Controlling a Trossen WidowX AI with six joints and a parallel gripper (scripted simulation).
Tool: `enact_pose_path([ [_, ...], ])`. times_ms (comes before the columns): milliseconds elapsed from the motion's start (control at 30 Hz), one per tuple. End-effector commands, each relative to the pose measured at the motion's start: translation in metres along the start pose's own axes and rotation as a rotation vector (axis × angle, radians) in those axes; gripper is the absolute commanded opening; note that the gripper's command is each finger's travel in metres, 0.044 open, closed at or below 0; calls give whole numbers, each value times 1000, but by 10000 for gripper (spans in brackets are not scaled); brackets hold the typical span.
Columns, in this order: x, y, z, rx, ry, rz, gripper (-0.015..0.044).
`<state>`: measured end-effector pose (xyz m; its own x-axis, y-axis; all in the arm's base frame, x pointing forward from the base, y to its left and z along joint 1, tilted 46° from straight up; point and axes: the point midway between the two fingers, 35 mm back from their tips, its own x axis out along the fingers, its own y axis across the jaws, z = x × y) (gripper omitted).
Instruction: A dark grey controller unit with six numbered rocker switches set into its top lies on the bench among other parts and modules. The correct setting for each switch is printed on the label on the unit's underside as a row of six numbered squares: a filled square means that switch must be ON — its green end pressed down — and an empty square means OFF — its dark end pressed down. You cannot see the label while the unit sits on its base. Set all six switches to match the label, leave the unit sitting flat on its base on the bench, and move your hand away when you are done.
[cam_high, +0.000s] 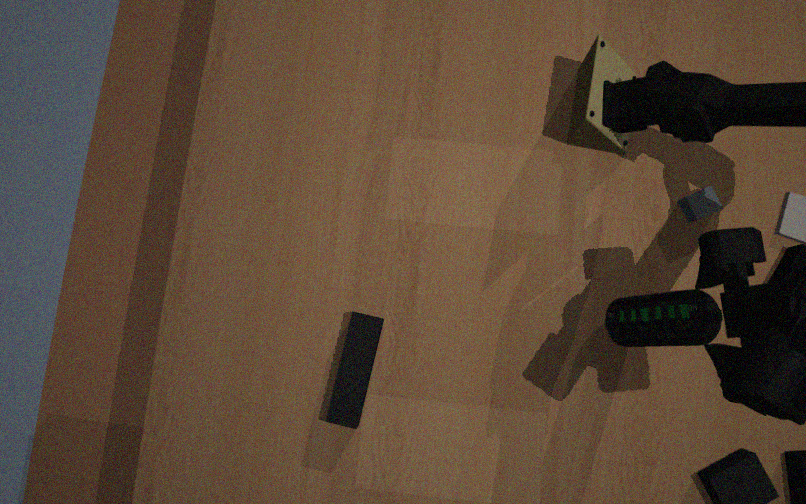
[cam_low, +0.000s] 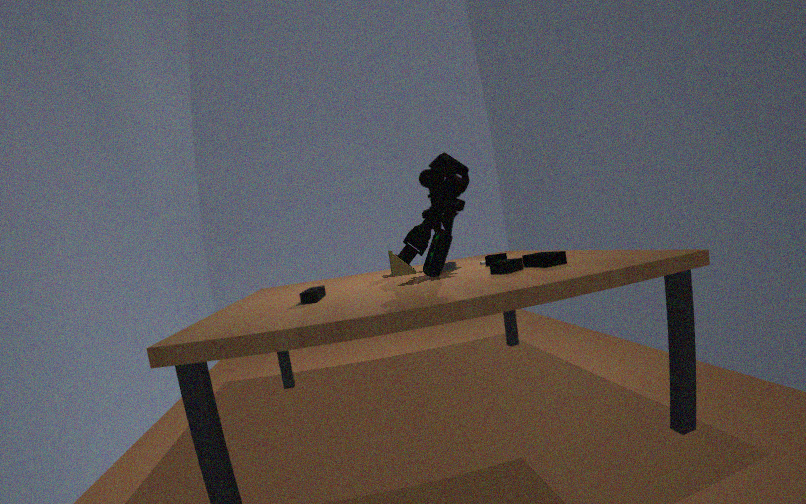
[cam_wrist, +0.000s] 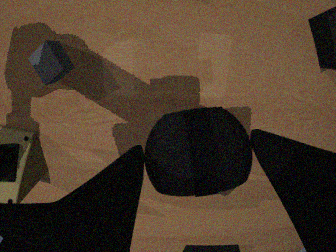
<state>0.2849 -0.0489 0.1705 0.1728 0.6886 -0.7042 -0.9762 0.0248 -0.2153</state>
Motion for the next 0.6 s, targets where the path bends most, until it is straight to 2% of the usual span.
enact_pose_path([
  [0,4,0,4,1,-4,5,338],
  [567,9,0,16,1,-4,4,338],
])
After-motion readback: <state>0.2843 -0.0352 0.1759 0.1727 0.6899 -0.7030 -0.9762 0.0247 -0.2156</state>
